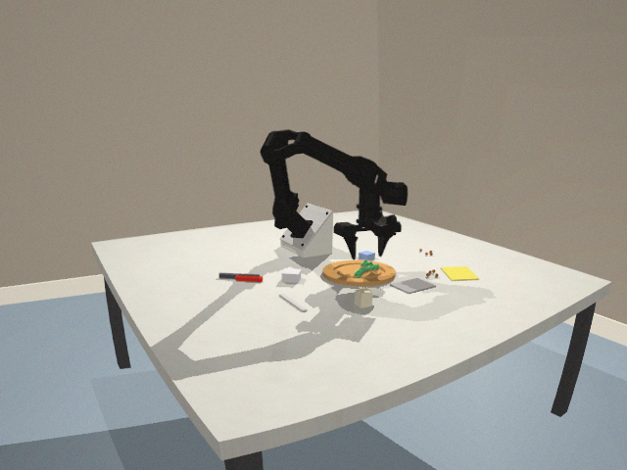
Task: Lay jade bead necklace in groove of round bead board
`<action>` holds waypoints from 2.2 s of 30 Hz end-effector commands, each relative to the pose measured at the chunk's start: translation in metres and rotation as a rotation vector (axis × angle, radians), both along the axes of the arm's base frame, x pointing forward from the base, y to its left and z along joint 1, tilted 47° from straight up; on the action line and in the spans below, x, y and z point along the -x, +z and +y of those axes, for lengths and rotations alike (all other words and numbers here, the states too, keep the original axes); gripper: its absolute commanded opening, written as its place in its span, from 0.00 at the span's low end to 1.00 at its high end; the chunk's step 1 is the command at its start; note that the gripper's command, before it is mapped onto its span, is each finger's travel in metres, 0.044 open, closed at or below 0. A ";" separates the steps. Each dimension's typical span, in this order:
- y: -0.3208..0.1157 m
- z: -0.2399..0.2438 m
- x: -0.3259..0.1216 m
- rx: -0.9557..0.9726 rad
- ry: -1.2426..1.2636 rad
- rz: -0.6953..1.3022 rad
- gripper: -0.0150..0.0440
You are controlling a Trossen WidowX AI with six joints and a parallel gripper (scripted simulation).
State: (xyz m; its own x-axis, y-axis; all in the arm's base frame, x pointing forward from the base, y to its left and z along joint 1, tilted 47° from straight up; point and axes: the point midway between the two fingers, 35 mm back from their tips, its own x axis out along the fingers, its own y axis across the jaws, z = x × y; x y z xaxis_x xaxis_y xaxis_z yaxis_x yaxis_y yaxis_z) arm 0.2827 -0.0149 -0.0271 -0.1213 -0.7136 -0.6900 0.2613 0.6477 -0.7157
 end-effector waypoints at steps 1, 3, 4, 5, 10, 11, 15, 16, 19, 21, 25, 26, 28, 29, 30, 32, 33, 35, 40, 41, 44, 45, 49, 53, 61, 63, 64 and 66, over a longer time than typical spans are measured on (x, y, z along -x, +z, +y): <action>0.005 0.011 -0.012 0.036 -0.229 -0.234 0.78; 0.006 0.013 -0.014 0.043 -0.269 -0.274 0.78; 0.006 0.013 -0.014 0.043 -0.269 -0.274 0.78; 0.006 0.013 -0.014 0.043 -0.269 -0.274 0.78; 0.006 0.013 -0.014 0.043 -0.269 -0.274 0.78; 0.005 0.012 -0.014 0.043 -0.269 -0.274 0.78; -0.004 0.002 -0.013 0.043 -0.269 -0.275 0.78; -0.005 0.001 -0.012 0.043 -0.269 -0.275 0.78; 0.000 0.006 -0.015 0.036 -0.269 -0.284 0.78; -0.001 0.006 -0.015 0.036 -0.269 -0.283 0.78; -0.005 0.002 -0.014 0.037 -0.269 -0.282 0.78; -0.006 0.001 -0.014 0.038 -0.269 -0.281 0.78; -0.008 -0.002 -0.013 0.039 -0.269 -0.281 0.78; -0.009 -0.003 -0.013 0.039 -0.269 -0.280 0.78; -0.010 -0.004 -0.013 0.039 -0.269 -0.280 0.78; -0.013 -0.006 -0.012 0.040 -0.269 -0.279 0.78; -0.014 -0.007 -0.012 0.041 -0.269 -0.278 0.78; -0.016 -0.010 -0.011 0.042 -0.269 -0.277 0.78; -0.021 -0.015 -0.010 0.044 -0.268 -0.275 0.78; -0.022 -0.016 -0.009 0.044 -0.268 -0.275 0.78; -0.022 -0.016 -0.009 0.044 -0.268 -0.275 0.78; -0.022 -0.016 -0.009 0.044 -0.268 -0.275 0.78; -0.020 -0.014 -0.010 0.039 -0.274 -0.280 0.60; -0.020 -0.014 -0.010 0.039 -0.274 -0.280 0.42; -0.020 -0.014 -0.010 0.039 -0.274 -0.280 0.27; -0.020 -0.014 -0.010 0.039 -0.274 -0.280 0.25; -0.020 -0.014 -0.010 0.039 -0.274 -0.280 0.25; -0.020 -0.014 -0.010 0.039 -0.274 -0.280 0.25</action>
State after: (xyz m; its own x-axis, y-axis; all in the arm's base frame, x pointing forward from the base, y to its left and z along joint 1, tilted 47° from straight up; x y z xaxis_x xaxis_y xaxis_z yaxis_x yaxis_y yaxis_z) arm 0.2932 -0.0285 -0.0473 -0.1203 -0.7063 -0.6976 0.6089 0.5025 -0.6138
